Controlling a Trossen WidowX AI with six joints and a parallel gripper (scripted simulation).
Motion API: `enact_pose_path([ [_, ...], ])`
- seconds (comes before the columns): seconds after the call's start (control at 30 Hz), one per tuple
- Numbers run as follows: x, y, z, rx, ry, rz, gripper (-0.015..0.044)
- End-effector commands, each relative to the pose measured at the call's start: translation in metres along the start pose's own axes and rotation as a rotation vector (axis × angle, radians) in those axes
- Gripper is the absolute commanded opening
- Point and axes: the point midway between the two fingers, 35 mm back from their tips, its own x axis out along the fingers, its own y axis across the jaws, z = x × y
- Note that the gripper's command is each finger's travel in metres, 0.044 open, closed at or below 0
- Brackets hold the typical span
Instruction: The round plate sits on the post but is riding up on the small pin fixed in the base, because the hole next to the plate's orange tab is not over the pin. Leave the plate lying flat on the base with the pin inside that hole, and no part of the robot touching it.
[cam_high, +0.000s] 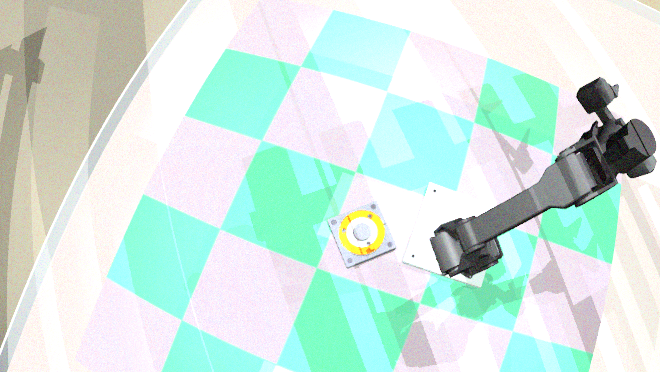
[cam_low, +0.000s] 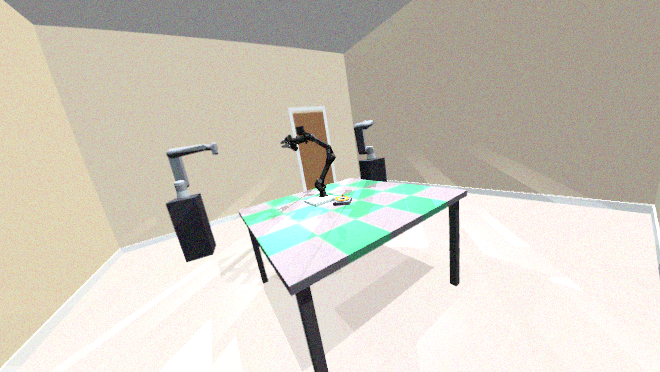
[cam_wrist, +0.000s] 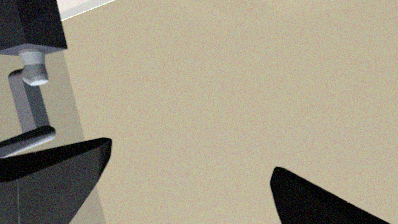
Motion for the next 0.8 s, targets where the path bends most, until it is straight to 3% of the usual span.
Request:
enact_pose_path([
  [0.0, 0.001, -0.001, 0.001, 0.01, -0.006, -0.005, 0.0374],
  [0.3, 0.037, -0.047, 0.066, 0.388, -0.288, -0.153, 0.0137],
  [0.47, 0.05, -0.089, 0.116, 0.623, -0.53, -0.187, 0.0006],
  [0.77, 0.035, -0.159, 0.202, 0.88, -0.931, -0.1, 0.0],
])
